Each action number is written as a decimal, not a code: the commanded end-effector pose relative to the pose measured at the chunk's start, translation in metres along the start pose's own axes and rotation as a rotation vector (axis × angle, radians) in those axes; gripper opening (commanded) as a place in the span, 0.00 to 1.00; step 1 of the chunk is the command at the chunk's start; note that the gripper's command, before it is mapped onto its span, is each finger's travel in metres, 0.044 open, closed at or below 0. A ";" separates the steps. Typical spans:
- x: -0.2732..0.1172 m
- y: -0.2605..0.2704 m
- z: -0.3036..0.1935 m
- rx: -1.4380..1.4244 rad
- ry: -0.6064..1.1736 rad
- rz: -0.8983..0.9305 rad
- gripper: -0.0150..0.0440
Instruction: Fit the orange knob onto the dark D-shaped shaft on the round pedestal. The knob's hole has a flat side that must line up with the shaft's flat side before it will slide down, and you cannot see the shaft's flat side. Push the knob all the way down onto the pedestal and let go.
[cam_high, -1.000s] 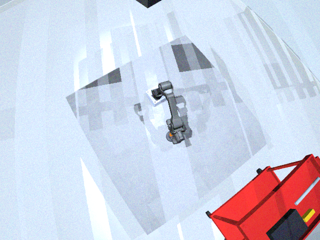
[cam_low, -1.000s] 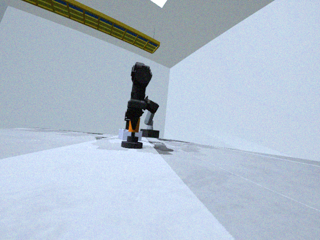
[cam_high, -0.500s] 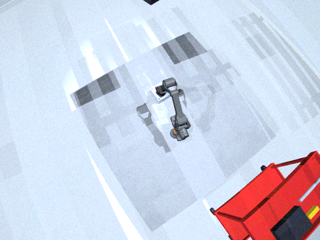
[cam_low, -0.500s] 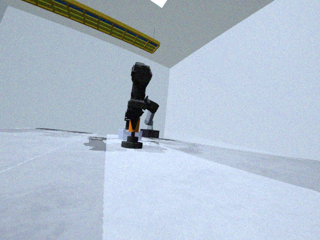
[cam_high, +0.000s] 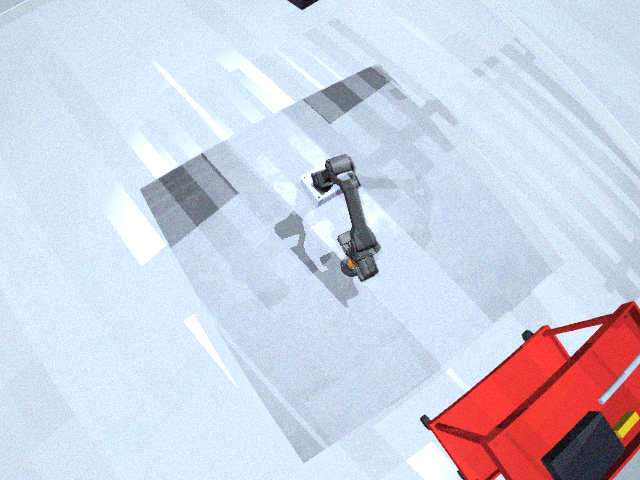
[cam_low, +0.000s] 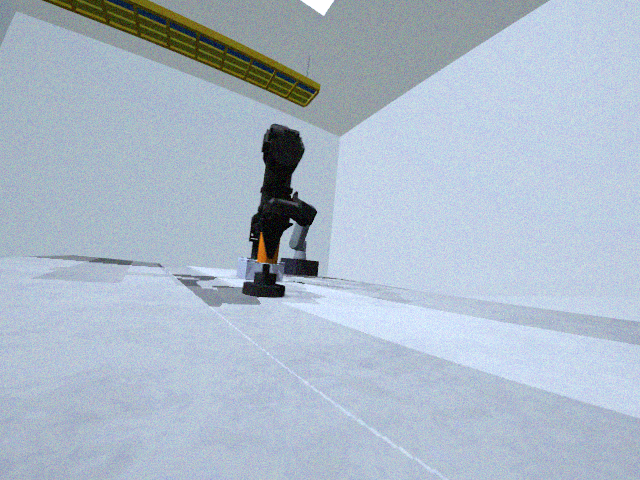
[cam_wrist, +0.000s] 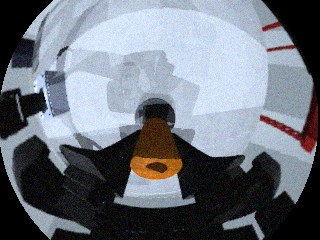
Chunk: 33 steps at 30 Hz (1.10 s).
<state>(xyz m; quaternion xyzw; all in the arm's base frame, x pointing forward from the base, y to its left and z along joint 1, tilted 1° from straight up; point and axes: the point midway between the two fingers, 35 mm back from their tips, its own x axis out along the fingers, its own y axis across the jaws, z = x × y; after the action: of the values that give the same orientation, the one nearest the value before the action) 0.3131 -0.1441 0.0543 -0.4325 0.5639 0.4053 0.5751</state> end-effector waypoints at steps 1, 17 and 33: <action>0.001 0.001 0.000 -0.013 -0.001 -0.003 0.25; 0.000 0.000 0.000 -0.013 -0.001 -0.003 0.25; -0.001 -0.001 0.000 -0.222 -0.001 -0.003 0.25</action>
<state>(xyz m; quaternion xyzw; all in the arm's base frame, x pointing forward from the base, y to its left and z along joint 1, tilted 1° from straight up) 0.3133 -0.1442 0.0553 -0.4851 0.5227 0.4580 0.5307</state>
